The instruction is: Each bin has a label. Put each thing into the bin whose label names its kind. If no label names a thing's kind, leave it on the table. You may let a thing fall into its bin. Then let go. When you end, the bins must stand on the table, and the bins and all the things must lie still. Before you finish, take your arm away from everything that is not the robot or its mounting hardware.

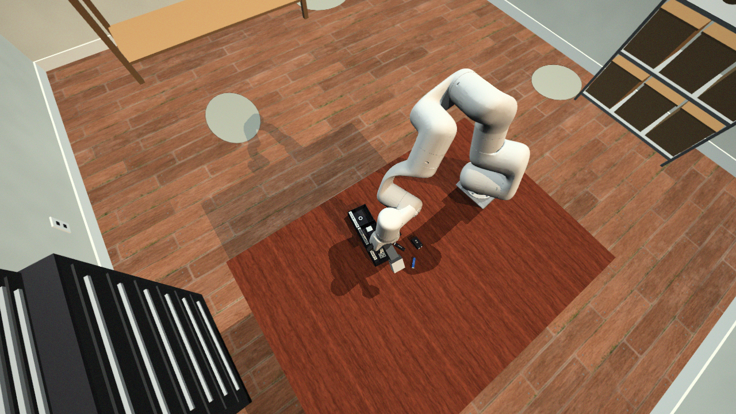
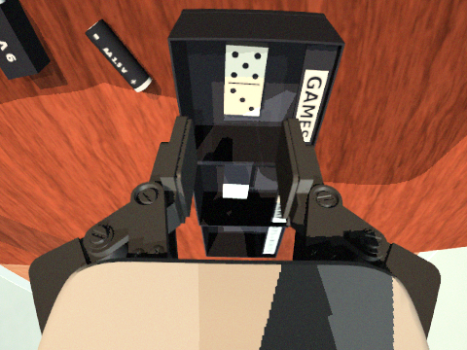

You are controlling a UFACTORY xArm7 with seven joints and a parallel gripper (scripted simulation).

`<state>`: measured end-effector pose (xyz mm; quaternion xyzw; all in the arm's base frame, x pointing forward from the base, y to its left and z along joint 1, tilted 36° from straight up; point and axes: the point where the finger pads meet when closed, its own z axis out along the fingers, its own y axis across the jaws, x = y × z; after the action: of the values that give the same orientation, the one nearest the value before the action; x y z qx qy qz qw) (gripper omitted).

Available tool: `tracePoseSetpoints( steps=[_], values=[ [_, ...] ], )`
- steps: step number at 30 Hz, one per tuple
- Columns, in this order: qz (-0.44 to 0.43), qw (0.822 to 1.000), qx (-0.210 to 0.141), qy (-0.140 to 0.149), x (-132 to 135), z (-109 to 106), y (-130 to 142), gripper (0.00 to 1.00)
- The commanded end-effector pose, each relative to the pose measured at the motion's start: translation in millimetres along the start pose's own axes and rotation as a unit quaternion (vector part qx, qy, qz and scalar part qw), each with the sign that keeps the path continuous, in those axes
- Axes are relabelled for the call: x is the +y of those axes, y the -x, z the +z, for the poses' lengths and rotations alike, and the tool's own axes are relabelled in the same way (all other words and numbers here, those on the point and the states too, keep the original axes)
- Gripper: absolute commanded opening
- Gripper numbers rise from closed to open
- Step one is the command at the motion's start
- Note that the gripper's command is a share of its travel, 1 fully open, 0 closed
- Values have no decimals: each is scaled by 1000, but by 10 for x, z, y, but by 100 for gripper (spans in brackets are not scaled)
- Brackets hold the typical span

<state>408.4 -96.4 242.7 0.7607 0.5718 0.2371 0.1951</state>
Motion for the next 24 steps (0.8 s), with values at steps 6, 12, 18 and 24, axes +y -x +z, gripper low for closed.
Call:
tracePoseSetpoints(
  steps=[6, 12, 18, 24],
  values=[
    [0, 1000, 0, 2, 18, -245, 1, 100],
    [0, 1000, 0, 2, 18, -486, 1, 100],
    [0, 1000, 0, 2, 17, -687, 1, 100],
    [0, 1000, 0, 3, 17, -887, 2, 100]
  ],
)
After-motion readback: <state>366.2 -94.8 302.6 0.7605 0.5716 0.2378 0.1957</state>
